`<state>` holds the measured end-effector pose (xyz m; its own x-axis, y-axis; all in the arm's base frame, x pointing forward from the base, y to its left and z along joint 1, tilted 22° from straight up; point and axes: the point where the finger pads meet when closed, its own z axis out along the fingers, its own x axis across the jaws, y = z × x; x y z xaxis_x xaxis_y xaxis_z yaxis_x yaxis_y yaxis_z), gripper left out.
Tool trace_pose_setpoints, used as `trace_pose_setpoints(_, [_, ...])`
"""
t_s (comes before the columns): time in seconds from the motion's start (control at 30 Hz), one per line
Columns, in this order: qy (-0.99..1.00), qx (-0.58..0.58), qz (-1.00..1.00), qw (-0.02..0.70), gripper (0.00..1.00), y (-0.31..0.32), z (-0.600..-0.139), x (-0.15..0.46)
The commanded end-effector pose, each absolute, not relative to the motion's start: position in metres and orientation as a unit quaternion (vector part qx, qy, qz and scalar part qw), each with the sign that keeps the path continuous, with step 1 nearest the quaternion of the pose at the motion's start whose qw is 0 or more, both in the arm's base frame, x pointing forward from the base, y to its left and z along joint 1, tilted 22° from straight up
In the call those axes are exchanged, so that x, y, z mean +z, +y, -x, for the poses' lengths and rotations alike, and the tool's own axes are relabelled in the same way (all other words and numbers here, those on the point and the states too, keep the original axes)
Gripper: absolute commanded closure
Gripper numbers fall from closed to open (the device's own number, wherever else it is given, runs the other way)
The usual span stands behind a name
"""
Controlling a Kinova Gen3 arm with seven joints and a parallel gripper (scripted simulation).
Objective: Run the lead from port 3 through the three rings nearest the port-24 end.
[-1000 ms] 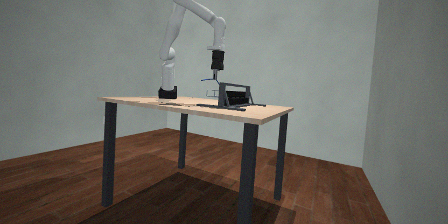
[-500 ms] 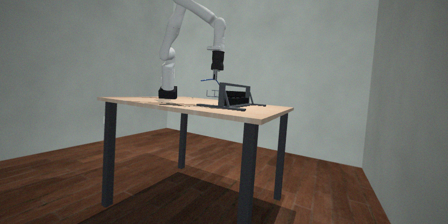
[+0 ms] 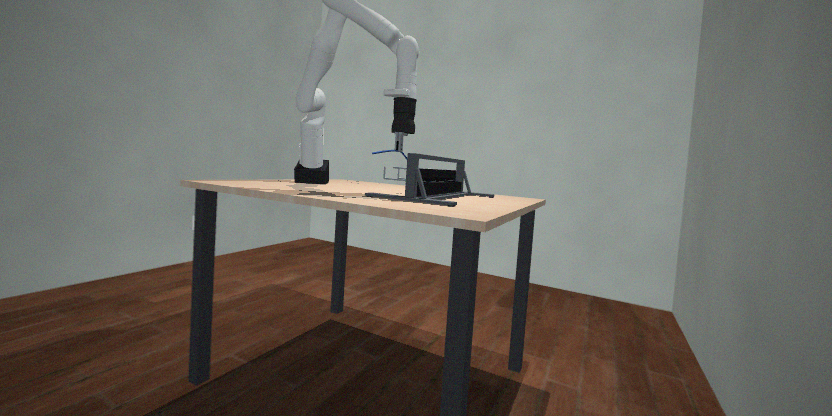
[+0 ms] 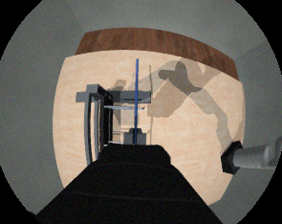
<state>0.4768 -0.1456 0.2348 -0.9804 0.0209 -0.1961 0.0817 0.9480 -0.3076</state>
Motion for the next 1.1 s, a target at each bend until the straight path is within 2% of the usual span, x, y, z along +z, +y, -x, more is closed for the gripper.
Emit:
trace_pose_setpoints(0.0, [0.982,-0.161,-0.029,0.096,1.0,-0.151,-0.477,0.233])
trace_pose_setpoints(1.07, [0.982,-0.161,-0.029,0.096,1.0,-0.168,-0.486,0.184])
